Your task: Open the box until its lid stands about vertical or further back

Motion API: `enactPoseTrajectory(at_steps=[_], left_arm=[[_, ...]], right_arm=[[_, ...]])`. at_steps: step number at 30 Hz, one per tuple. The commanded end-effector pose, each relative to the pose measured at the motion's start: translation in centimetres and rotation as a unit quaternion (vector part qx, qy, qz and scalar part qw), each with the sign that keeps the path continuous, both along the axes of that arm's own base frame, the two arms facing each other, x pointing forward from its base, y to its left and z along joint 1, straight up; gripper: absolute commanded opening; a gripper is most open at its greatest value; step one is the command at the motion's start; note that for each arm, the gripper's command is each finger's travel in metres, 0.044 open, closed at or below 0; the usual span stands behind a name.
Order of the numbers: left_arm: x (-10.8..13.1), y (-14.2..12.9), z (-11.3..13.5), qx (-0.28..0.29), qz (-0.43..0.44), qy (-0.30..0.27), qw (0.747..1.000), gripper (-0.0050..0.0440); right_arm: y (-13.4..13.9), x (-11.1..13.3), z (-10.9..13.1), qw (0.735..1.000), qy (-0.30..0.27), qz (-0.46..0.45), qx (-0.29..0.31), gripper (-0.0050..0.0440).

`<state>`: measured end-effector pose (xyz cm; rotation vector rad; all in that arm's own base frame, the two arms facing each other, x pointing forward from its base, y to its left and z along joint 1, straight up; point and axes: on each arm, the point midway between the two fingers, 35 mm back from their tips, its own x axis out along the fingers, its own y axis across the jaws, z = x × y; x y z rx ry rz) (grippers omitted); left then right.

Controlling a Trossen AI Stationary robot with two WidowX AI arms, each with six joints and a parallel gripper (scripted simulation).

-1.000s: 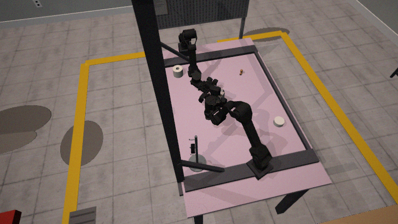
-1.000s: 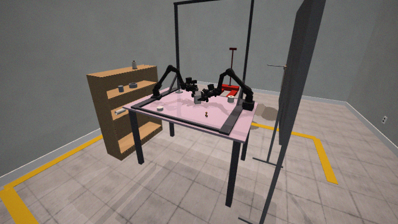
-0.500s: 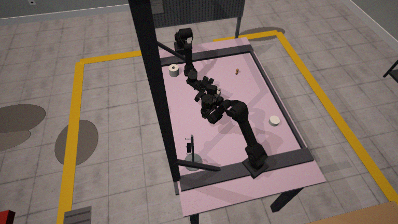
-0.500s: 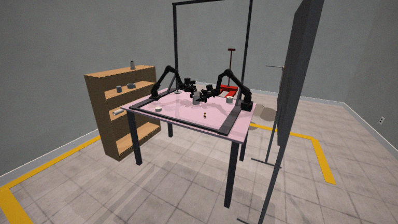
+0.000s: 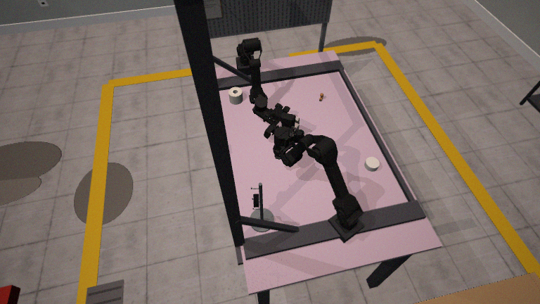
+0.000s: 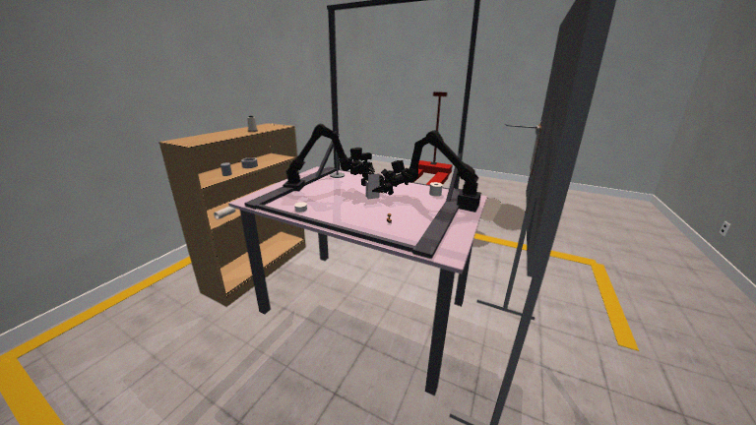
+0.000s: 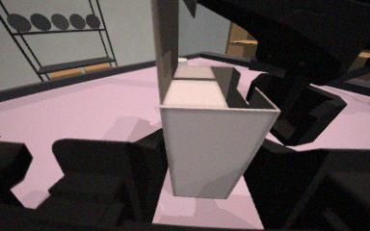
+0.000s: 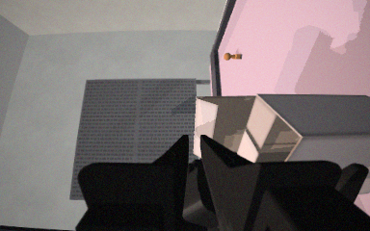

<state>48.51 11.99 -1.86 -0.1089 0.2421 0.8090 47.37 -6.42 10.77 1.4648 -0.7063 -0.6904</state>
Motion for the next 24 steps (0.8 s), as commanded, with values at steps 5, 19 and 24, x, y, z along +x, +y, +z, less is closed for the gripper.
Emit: enactPoseTrajectory(at_steps=[5,19,24], left_arm=[[0.47,-0.06,1.03,0.001,-0.003,-0.011,1.000,0.0239],[0.47,-0.06,1.03,0.001,-0.003,-0.011,1.000,0.0239],[0.47,-0.06,1.03,0.001,-0.003,-0.011,1.000,0.0239]], right_arm=[[-0.42,0.13,0.84,1.000,-0.007,-0.003,0.000,0.0050],[-0.74,0.27,0.88,1.000,-0.007,-0.003,0.000,0.0050],[-0.85,0.32,0.88,1.000,-0.007,-0.003,0.000,0.0050]])
